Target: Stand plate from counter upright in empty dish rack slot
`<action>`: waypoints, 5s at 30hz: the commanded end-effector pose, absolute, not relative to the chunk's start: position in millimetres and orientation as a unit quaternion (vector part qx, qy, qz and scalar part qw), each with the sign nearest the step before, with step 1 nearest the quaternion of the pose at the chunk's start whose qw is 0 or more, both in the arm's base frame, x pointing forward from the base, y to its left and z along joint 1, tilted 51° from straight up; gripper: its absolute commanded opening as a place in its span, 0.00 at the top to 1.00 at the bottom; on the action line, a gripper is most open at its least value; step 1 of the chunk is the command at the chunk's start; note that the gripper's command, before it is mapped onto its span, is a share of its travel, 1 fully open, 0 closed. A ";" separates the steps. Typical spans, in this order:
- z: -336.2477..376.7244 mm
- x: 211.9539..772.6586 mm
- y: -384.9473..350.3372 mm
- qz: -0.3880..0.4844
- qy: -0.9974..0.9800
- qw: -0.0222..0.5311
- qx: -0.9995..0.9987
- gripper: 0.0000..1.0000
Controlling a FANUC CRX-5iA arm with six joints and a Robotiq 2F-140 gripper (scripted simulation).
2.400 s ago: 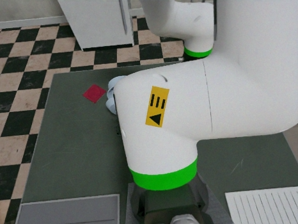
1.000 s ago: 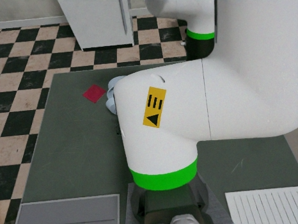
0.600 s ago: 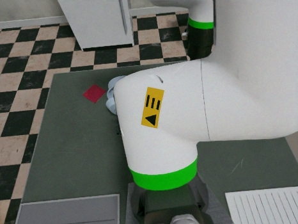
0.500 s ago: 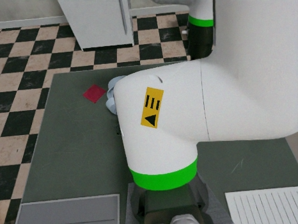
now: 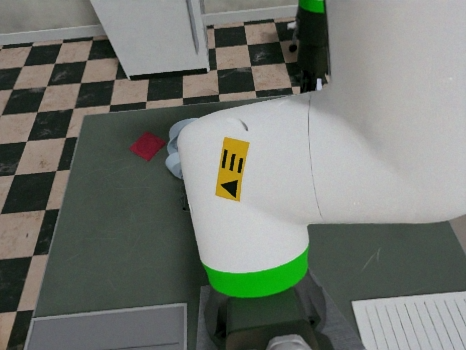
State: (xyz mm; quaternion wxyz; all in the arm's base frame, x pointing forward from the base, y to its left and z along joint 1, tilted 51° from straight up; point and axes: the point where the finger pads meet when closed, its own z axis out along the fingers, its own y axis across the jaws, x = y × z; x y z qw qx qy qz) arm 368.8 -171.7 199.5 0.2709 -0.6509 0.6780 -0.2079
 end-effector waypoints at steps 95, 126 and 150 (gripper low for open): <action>256.3 315.5 -166.6 -0.200 0.681 0.264 -0.654 0.90; 299.7 339.6 -120.6 -0.161 0.692 0.229 -0.666 0.90; 393.2 391.7 -20.9 -0.075 0.709 0.151 -0.684 0.90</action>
